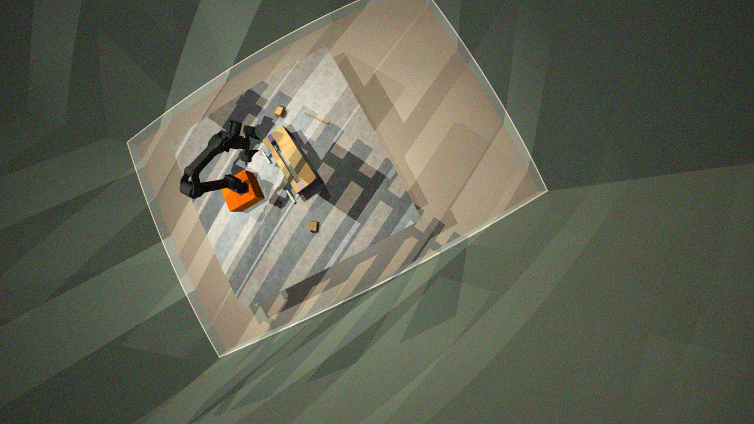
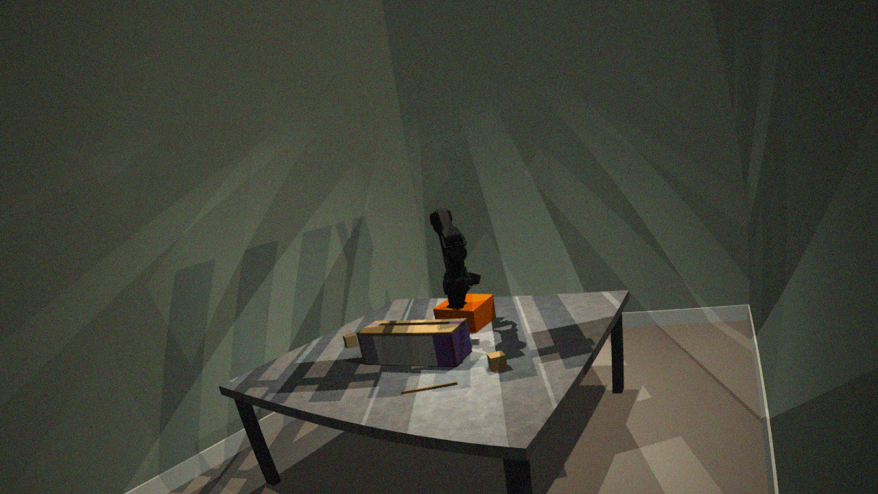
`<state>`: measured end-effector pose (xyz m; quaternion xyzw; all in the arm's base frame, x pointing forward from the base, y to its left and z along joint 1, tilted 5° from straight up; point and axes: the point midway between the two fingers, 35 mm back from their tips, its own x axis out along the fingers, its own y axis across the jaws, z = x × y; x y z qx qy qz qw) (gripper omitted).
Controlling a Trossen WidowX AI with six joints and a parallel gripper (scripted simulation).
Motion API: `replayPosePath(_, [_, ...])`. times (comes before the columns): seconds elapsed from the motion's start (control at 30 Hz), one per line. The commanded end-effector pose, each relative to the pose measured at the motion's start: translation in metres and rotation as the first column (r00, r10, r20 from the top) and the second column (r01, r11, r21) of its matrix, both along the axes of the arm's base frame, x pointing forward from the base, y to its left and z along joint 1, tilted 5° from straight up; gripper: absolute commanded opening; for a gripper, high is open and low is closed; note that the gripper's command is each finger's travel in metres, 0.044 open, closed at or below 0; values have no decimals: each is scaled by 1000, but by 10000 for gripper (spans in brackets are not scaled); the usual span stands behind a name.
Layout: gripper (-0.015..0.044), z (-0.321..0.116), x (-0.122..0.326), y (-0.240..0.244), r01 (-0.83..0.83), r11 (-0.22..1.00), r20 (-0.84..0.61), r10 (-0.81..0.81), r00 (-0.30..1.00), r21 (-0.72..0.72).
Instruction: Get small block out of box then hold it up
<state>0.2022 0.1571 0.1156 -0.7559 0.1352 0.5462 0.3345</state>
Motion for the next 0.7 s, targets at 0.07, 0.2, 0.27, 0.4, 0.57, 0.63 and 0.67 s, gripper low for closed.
replayPosePath(0.07, [285,2,-8,-1,-629,656,61,711,701,-417])
replayPosePath(0.2, [285,2,-8,-1,-629,656,61,711,701,-417])
replayPosePath(0.27, [285,2,-8,-1,-629,656,61,711,701,-417])
replayPosePath(0.4, [285,2,-8,-1,-629,656,61,711,701,-417])
replayPosePath(0.57, [285,2,-8,-1,-629,656,61,711,701,-417])
replayPosePath(0.63, [285,0,-7,0,-629,656,61,711,701,-417])
replayPosePath(0.67, [285,-8,-5,2,-629,656,61,711,701,-417])
